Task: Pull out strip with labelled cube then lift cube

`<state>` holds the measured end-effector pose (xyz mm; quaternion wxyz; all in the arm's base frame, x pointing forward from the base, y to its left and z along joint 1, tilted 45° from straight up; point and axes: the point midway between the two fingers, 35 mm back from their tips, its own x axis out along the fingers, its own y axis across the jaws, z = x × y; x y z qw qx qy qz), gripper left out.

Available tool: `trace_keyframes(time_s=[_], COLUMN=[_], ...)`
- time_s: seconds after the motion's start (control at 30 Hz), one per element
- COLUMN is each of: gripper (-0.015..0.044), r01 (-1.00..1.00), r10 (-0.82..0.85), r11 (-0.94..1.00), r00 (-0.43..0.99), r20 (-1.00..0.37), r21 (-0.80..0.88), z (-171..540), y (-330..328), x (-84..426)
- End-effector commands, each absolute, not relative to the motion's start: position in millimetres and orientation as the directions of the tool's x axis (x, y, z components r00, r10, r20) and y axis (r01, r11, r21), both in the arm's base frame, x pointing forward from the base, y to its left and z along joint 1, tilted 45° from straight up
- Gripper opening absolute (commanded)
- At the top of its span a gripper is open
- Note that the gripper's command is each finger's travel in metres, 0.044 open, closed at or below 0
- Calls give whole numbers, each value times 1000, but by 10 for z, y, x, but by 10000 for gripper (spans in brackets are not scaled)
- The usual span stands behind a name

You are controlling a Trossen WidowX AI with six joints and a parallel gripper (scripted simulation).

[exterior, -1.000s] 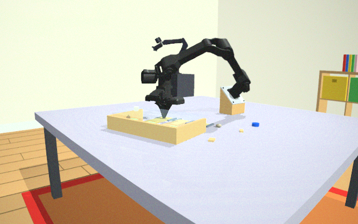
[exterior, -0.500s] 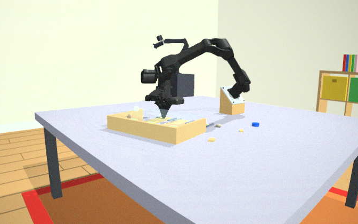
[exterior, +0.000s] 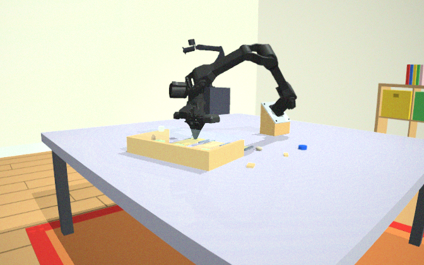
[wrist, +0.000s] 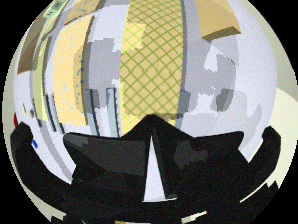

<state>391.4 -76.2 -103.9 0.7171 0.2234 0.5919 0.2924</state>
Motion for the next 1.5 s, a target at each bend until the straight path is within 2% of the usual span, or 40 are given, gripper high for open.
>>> trace_keyframes(time_s=[0.0, 1.47], gripper=[0, 0], r01=[-150, -147], r10=[687, 687], r11=[726, 726], r00=[110, 108], r20=[-718, -719], r21=[672, 672], z=[-1099, -1245], y=[-725, -744], x=[3810, 3152])
